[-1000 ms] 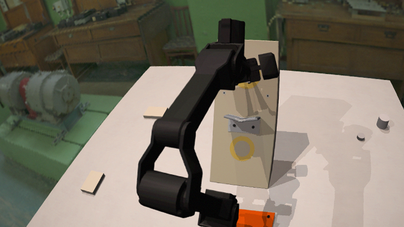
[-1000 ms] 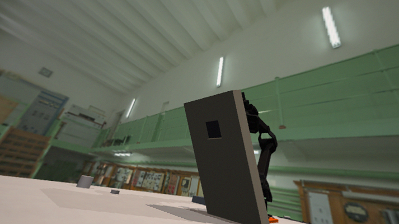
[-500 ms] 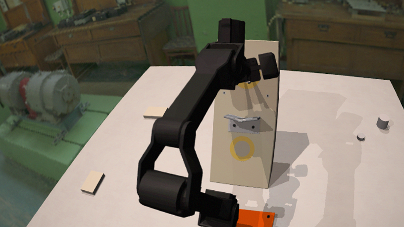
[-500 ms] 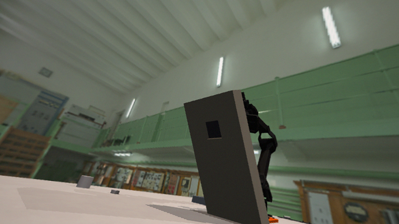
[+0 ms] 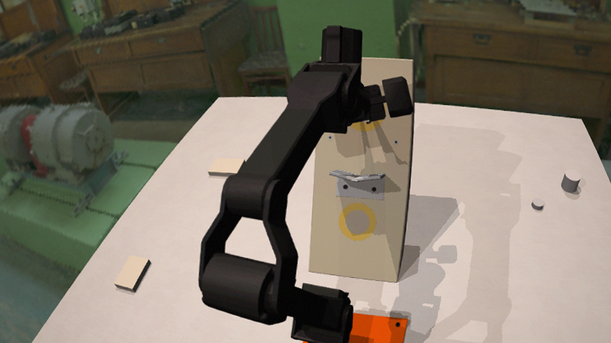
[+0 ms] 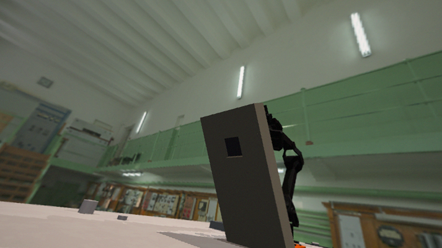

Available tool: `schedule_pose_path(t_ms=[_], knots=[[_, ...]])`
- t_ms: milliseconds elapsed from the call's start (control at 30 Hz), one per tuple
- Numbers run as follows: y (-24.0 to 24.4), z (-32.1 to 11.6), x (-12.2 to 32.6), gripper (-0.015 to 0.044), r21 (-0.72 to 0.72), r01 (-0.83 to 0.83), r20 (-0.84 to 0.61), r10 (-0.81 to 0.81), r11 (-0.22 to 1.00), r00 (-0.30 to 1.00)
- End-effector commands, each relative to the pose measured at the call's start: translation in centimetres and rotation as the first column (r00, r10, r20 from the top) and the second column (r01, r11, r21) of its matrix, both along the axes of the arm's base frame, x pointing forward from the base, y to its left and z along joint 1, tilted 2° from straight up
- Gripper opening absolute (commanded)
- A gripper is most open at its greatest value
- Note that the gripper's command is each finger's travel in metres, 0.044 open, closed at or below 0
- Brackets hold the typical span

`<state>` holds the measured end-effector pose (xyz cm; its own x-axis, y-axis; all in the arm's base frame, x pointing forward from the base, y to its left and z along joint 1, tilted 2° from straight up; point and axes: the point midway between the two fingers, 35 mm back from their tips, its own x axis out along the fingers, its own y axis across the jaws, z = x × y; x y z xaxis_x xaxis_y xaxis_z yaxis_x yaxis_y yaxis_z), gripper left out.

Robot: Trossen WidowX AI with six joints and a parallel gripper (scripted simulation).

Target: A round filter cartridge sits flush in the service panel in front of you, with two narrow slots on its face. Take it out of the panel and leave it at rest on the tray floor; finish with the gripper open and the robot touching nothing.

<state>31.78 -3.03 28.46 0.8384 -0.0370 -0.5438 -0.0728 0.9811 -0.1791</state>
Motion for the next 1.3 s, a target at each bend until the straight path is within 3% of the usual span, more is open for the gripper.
schedule_pose_path(t_ms=[0, 1267], knots=[[-0.1, -0.2, 0.2, 0.0091, 0.003, 0.006, -0.002, -0.006, 1.0, 1.0], [-0.1, -1.0, 1.5, 0.0091, 0.003, 0.006, 0.0, -0.006, 1.0, 1.0]])
